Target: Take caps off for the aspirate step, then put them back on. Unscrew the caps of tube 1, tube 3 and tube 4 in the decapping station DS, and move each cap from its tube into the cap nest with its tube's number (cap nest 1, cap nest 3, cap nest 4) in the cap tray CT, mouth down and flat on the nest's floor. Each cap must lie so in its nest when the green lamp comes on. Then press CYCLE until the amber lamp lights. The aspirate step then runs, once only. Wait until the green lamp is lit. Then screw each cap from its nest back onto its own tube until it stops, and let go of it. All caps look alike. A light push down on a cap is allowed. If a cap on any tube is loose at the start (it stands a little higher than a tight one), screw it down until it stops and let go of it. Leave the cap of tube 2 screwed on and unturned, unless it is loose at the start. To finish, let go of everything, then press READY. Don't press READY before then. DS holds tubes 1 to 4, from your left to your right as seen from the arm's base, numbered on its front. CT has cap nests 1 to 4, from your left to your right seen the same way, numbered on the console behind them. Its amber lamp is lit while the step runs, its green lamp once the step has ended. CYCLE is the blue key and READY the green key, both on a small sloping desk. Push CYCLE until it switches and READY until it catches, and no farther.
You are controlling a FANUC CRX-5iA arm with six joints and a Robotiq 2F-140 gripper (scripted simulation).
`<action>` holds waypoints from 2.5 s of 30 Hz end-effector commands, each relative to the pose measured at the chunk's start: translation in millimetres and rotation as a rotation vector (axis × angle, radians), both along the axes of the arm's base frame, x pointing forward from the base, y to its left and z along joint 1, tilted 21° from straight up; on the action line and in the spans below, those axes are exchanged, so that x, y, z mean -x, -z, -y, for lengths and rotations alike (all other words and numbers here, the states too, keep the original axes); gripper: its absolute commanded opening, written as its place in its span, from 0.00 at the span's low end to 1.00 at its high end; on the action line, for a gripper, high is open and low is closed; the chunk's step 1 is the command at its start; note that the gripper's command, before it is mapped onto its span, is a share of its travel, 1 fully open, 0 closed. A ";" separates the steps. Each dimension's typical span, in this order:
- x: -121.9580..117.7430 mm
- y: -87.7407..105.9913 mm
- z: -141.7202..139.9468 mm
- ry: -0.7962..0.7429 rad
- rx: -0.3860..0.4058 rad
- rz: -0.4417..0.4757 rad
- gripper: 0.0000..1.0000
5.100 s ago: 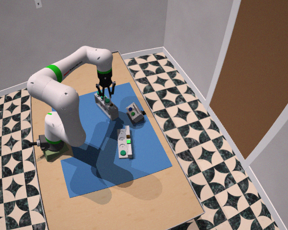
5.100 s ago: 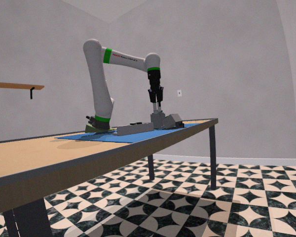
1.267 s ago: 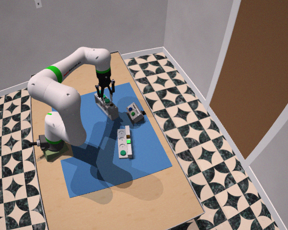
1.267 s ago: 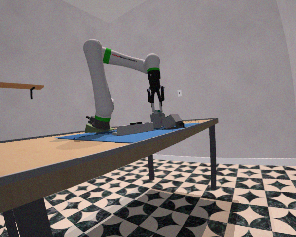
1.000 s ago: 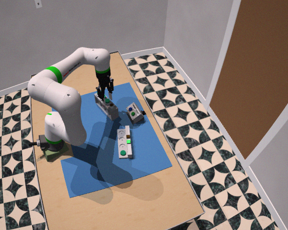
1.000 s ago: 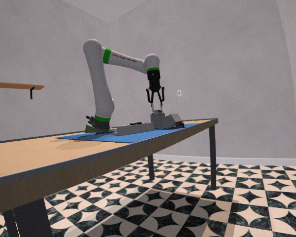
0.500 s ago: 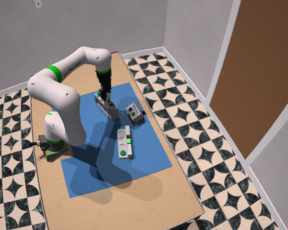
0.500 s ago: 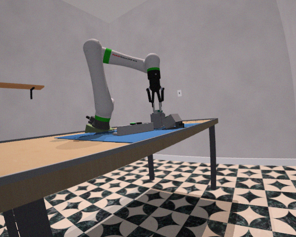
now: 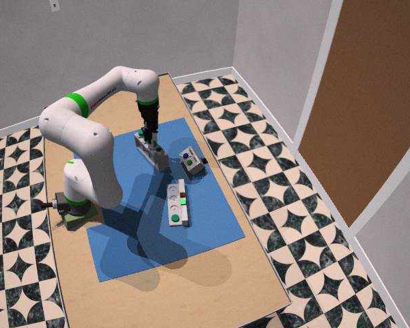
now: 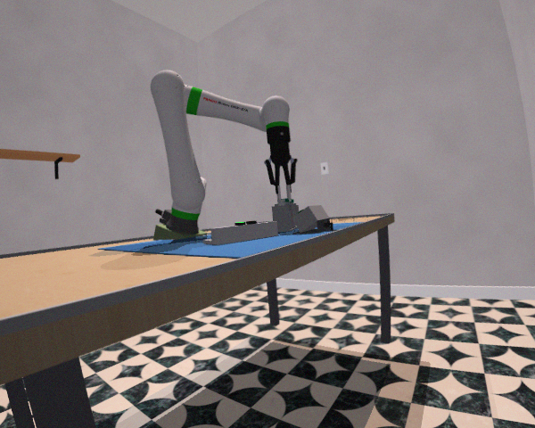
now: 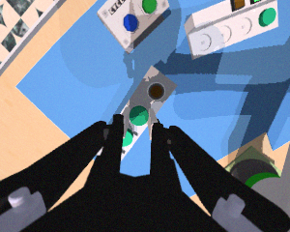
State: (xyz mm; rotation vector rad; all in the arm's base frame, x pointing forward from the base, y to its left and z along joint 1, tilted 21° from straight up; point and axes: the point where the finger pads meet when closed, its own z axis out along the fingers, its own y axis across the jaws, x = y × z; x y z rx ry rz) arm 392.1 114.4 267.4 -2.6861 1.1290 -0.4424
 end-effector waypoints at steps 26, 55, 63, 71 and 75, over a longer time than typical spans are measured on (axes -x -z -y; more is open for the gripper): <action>-0.3 1.1 -0.1 0.974 -0.359 -0.065 0.00; -0.1 0.6 -0.1 0.506 -0.186 -0.034 0.35; -0.2 0.6 -0.1 0.193 -0.071 -0.013 0.35; -0.3 0.5 -0.2 -0.007 0.003 0.000 0.35; -0.3 0.4 -0.1 -0.007 0.003 0.000 0.35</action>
